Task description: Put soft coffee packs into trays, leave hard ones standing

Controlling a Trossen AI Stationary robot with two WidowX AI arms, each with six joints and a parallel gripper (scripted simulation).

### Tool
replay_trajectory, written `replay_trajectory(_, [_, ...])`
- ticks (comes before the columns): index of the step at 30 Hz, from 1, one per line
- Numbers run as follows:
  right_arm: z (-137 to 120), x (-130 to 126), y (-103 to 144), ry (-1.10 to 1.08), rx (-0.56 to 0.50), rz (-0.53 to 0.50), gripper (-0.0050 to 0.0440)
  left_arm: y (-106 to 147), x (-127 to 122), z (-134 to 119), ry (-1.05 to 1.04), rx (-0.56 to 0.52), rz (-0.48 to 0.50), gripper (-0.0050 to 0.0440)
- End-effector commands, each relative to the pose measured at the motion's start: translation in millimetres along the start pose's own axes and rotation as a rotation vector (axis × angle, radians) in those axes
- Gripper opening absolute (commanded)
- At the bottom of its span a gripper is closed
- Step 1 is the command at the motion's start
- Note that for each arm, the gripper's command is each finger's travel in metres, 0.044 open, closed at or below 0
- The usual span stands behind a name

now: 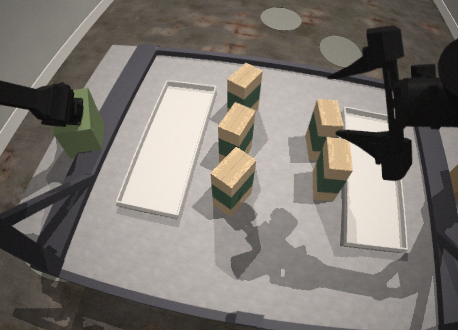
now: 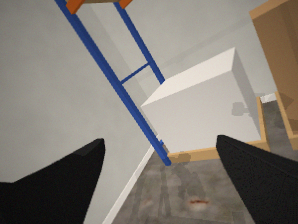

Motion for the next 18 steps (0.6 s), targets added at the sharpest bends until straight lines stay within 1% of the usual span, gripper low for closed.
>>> replay_trajectory(1, [-5, 1, 7, 0.002, 0.021, 0.006, 0.0368, 2, -1, -6, -0.097, 0.070, 0.050, 0.0375])
replay_trajectory(2, [-5, 1, 7, 0.002, 0.021, 0.006, 0.0368, 2, -1, -6, -0.097, 0.070, 0.050, 0.0375])
replay_trajectory(4, [-5, 1, 7, 0.002, 0.021, 0.006, 0.0368, 5, 2, -20, -0.158, 0.122, 0.055, 0.0375])
replay_trajectory(5, [-5, 1, 7, 0.002, 0.021, 0.006, 0.0368, 5, 2, -20, -0.188, 0.148, 0.058, 0.0375])
replay_trajectory(7, [-5, 1, 7, 0.002, 0.021, 0.006, 0.0368, 9, 3, -34, -0.248, 0.201, 0.057, 0.0375])
replay_trajectory(8, [-5, 1, 7, 0.002, 0.021, 0.006, 0.0368, 9, 3, -34, -0.278, 0.227, 0.056, 0.0375])
replay_trajectory(10, [-5, 1, 7, 0.002, 0.021, 0.006, 0.0368, 14, 3, -47, -0.337, 0.281, 0.047, 0.0375])
replay_trajectory(11, [-5, 1, 7, 0.002, 0.021, 0.006, 0.0368, 14, 3, -47, -0.366, 0.307, 0.042, 0.0375])
replay_trajectory(13, [-5, 1, 7, 0.002, 0.021, 0.006, 0.0368, 20, 3, -60, -0.424, 0.360, 0.025, 0.0375])
replay_trajectory(14, [-5, 1, 7, 0.002, 0.021, 0.006, 0.0368, 20, 3, -60, -0.453, 0.386, 0.017, 0.0375])
replay_trajectory(16, [-5, 1, 7, 0.002, 0.021, 0.006, 0.0368, 26, 1, -73, -0.510, 0.438, -0.008, 0.0375])
replay_trajectory(17, [-5, 1, 7, 0.002, 0.021, 0.006, 0.0368, 26, 1, -73, -0.538, 0.463, -0.020, 0.0375])
replay_trajectory(18, [-5, 1, 7, 0.002, 0.021, 0.006, 0.0368, 26, 1, -73, -0.538, 0.463, -0.020, 0.0375])
Point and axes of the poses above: on each arm, the point midway between the two fingers, 35 mm back from their tips, its own y axis back along the fingers, its own x axis across the jaws, z = x × y, the point moved 4 cm from there along y, back along the fingers, and after that the axes turned 15 degrees about -y, right-handed, at the moved point
